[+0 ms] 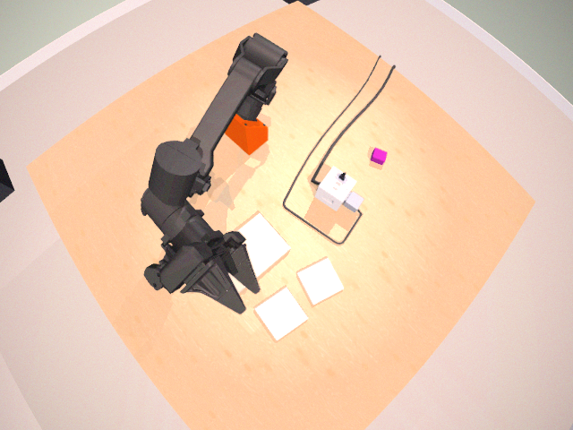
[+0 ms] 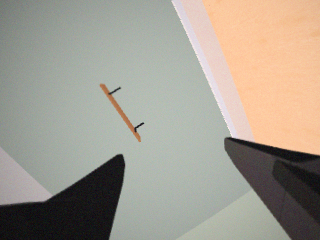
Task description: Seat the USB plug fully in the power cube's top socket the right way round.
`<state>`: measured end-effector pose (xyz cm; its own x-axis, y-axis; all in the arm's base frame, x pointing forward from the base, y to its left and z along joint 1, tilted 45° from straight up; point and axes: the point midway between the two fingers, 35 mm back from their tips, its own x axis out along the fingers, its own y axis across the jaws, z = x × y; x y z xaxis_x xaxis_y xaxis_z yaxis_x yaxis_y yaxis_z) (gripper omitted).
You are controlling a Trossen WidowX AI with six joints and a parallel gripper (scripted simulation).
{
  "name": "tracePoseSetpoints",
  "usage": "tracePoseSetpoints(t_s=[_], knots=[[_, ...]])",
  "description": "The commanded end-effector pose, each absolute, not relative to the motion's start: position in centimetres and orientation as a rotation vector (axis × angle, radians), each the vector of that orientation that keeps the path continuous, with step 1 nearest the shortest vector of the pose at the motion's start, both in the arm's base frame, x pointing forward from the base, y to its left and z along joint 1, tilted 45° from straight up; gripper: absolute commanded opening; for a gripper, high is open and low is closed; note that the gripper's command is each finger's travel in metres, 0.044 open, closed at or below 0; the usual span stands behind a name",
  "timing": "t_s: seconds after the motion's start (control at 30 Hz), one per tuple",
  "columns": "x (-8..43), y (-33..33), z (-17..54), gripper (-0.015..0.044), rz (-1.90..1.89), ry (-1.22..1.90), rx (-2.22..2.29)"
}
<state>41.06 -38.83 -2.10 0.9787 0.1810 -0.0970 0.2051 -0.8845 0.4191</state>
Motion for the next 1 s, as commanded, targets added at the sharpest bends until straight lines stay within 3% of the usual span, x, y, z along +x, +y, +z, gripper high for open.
tracePoseSetpoints(t_s=[0.0,0.2,0.43,0.97], knots=[[41.2,-38.7,-2.1,0.0426,-0.08,0.279,2.683],[45.7,-32.1,-0.9,0.044,-0.249,0.476,2.587],[47.2,-24.9,0.2,0.044,-0.388,0.698,2.477],[43.2,-9.5,3.4,0.044,-0.572,1.246,2.102]])
